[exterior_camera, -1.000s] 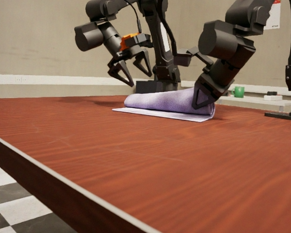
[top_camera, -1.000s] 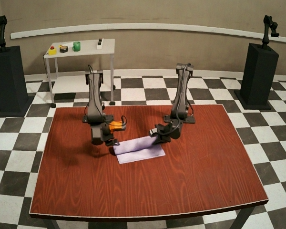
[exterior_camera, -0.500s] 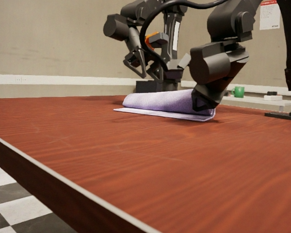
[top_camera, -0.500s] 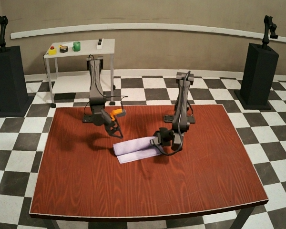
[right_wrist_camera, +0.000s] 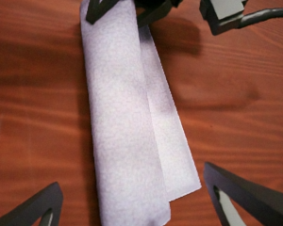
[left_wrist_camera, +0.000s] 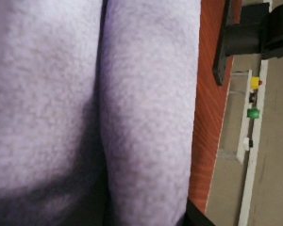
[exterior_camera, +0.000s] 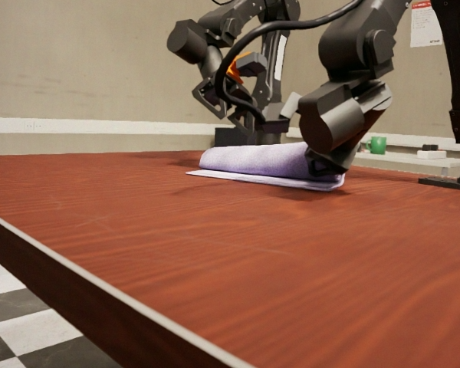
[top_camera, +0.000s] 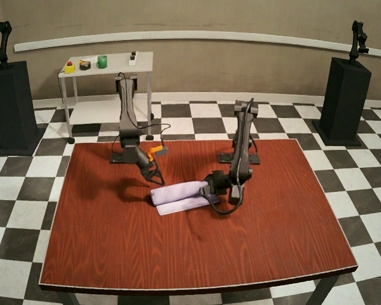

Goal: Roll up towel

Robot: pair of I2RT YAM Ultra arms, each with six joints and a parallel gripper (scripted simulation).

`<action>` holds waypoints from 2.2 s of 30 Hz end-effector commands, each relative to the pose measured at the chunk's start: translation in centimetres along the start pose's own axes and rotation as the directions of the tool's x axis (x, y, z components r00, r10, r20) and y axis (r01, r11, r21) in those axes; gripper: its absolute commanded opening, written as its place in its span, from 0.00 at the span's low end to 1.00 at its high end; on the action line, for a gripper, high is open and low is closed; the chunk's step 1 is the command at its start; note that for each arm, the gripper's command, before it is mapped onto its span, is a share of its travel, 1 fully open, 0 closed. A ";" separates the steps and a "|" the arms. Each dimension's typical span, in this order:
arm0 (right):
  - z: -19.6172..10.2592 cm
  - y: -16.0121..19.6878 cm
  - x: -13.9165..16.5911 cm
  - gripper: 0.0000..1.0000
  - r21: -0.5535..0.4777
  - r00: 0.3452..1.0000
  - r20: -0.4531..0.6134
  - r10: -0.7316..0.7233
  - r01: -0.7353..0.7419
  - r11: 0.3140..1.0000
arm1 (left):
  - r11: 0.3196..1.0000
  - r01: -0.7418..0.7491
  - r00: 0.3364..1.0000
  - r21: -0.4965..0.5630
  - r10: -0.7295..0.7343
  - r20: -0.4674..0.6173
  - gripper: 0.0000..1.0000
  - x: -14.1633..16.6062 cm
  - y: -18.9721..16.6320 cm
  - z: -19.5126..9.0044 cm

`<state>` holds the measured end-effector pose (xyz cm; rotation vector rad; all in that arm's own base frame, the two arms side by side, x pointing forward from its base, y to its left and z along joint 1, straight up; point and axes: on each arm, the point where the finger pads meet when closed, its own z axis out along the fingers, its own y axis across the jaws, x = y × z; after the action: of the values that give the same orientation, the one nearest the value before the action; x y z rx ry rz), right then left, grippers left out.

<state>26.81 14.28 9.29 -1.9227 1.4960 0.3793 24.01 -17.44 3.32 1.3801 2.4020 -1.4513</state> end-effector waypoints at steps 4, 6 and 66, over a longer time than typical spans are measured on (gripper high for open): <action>-0.7 -1.3 -0.4 0.98 0.016 1.000 0.021 -0.014 0.014 1.000 | 1.000 -0.012 1.000 0.010 0.012 0.029 0.38 -0.6 0.1 -0.4; -0.4 -1.1 -0.2 0.98 0.016 1.000 0.021 -0.014 0.014 1.000 | 1.000 -0.012 1.000 0.010 0.012 0.029 0.38 -0.6 0.1 -0.4; 4.7 1.5 3.8 0.36 0.015 1.000 0.022 -0.016 0.016 1.000 | 1.000 -0.012 1.000 0.010 0.012 0.029 0.69 -1.0 -0.5 -0.9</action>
<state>28.11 14.39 3.84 -1.9145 1.4502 0.3459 23.61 -17.60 3.59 1.3585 2.4051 -1.4985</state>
